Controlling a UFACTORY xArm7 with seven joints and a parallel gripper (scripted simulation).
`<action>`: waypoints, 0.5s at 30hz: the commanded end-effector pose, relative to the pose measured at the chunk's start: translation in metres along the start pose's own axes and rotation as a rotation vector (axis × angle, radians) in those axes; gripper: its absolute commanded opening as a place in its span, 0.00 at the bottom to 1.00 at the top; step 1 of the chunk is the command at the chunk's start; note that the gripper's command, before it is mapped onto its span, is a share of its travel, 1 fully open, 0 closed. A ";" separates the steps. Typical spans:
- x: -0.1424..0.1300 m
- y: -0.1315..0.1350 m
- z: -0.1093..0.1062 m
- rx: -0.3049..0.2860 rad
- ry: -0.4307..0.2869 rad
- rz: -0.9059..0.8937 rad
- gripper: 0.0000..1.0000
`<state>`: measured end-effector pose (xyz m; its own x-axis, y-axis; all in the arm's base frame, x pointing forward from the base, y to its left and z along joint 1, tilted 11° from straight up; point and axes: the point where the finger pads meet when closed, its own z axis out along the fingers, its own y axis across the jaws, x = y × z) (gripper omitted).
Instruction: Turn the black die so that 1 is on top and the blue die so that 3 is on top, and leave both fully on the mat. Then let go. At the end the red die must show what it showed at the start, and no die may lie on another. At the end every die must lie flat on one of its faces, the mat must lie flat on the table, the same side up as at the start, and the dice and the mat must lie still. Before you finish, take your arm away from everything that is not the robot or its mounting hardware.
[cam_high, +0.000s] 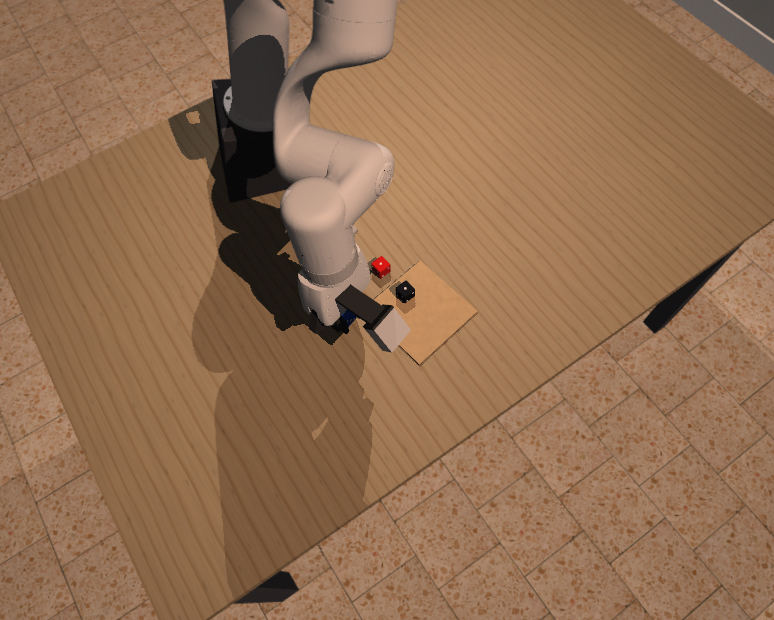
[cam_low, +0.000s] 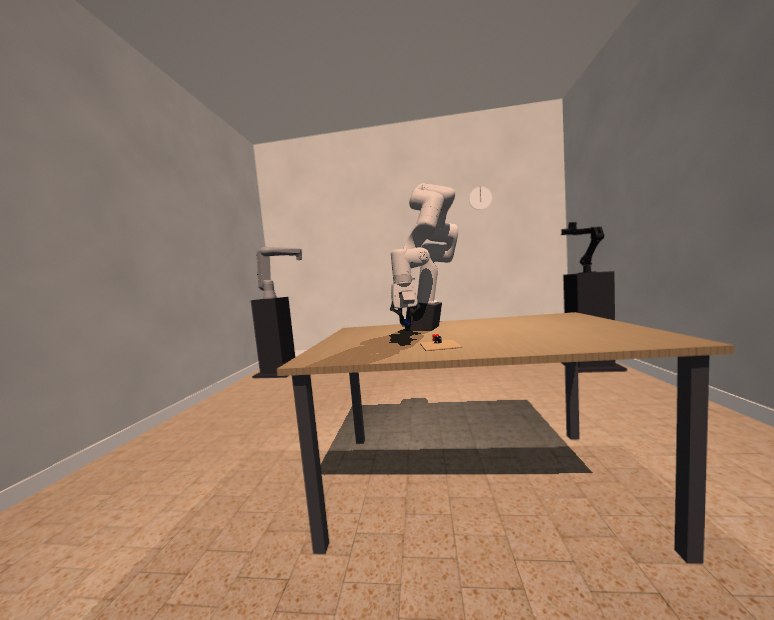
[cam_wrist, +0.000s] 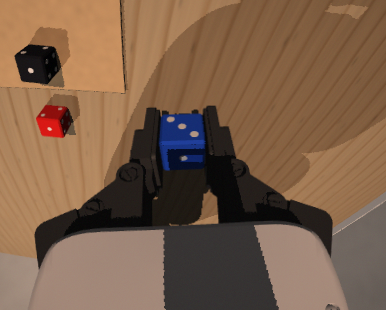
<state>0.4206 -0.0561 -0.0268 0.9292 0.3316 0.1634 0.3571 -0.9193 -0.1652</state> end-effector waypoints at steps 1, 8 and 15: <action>0.001 0.001 -0.002 -0.002 0.065 -0.002 0.21; -0.003 0.001 -0.001 0.001 0.256 -0.002 0.21; -0.003 0.001 -0.001 -0.003 0.368 -0.002 0.21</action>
<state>0.4173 -0.0580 -0.0275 0.8867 0.2594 0.3826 0.3460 -0.9214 -0.1771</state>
